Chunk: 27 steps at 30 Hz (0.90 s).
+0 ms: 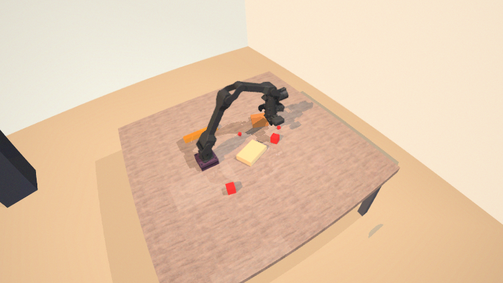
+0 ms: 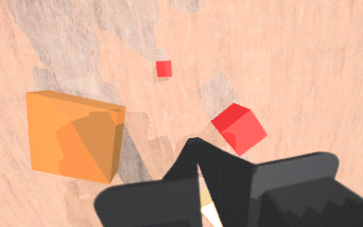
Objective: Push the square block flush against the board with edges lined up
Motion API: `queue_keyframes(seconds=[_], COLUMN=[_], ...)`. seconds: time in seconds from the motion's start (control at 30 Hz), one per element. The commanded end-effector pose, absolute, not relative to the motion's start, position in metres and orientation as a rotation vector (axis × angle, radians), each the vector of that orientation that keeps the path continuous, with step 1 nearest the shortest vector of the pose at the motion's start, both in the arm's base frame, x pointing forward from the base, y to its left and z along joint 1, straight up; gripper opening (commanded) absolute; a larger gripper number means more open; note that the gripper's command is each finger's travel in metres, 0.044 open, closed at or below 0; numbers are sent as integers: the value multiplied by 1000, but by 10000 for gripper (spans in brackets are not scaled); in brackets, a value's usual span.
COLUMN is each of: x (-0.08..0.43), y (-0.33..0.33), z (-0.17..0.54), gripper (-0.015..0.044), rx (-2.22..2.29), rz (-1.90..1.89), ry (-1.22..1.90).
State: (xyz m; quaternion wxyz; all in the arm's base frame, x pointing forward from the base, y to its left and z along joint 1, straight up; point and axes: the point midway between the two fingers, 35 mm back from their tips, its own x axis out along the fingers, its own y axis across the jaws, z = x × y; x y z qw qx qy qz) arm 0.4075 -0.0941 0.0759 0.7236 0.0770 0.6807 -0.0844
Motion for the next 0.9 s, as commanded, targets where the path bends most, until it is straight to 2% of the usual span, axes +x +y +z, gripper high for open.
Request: queue_keyframes(seconds=[0.0,0.23,0.5,0.7,0.87], x=[364,252,129,120,121], y=[-138,-191,-189,-186,-188], z=[79,80,61,56,3], gripper=[0,0,0,0,0], rx=[136,-8,-160,-172,-172], rz=[-160,-29,128,142,142], ry=[1523,1546,1559,1559,1559])
